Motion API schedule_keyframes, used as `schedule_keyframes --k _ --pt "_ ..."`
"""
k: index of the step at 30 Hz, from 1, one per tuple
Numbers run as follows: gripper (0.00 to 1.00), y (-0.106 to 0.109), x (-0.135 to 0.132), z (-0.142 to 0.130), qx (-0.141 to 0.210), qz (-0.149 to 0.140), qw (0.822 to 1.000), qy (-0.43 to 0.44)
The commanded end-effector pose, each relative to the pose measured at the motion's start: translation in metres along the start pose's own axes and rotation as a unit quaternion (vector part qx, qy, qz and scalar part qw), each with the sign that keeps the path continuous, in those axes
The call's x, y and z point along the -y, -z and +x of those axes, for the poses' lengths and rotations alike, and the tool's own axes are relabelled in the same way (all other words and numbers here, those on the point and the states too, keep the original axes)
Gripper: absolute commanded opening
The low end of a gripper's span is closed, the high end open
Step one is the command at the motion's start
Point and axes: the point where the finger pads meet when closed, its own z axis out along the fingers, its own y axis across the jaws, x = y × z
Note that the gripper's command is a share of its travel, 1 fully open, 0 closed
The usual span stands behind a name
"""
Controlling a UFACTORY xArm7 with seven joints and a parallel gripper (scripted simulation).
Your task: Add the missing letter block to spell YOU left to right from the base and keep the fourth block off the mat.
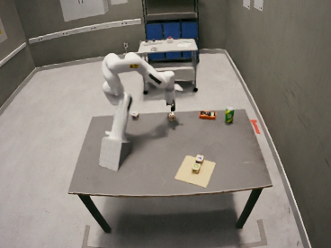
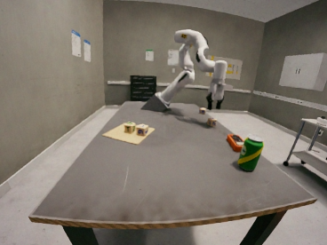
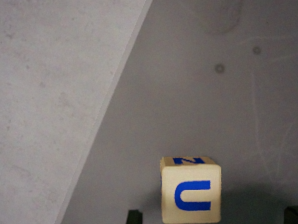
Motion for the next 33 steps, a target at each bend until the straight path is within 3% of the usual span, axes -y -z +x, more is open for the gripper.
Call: schedule_keyframes --k 1,33 --pt "0.87 0.0 0.0 0.001 -0.002 0.0 1.0 0.0" --pt "0.87 -0.038 0.002 0.001 -0.002 0.0 1.0 0.0"
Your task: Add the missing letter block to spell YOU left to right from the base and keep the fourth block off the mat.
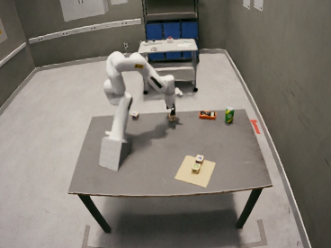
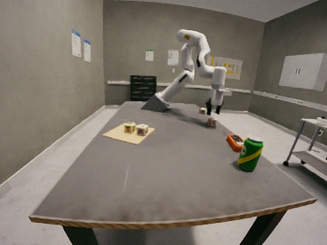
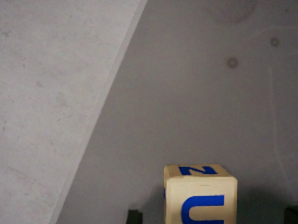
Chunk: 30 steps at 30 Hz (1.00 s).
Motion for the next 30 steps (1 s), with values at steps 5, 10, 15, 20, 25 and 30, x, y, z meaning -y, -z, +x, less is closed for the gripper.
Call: schedule_keyframes --k 5,10,15,20,25,30 --pt "0.87 -0.009 0.0 0.001 -0.001 0.0 1.0 0.0" --pt "0.87 -0.013 0.001 0.001 -0.001 0.0 1.0 0.0" --pt "0.87 -0.014 0.001 0.001 -0.001 0.0 1.0 0.0" --pt "0.87 -0.015 0.001 0.001 -0.001 0.0 1.0 0.0" --pt "0.87 -0.015 0.001 0.001 -0.001 0.0 1.0 0.0" --pt "0.87 -0.015 0.001 0.001 -0.001 0.0 1.0 0.0"
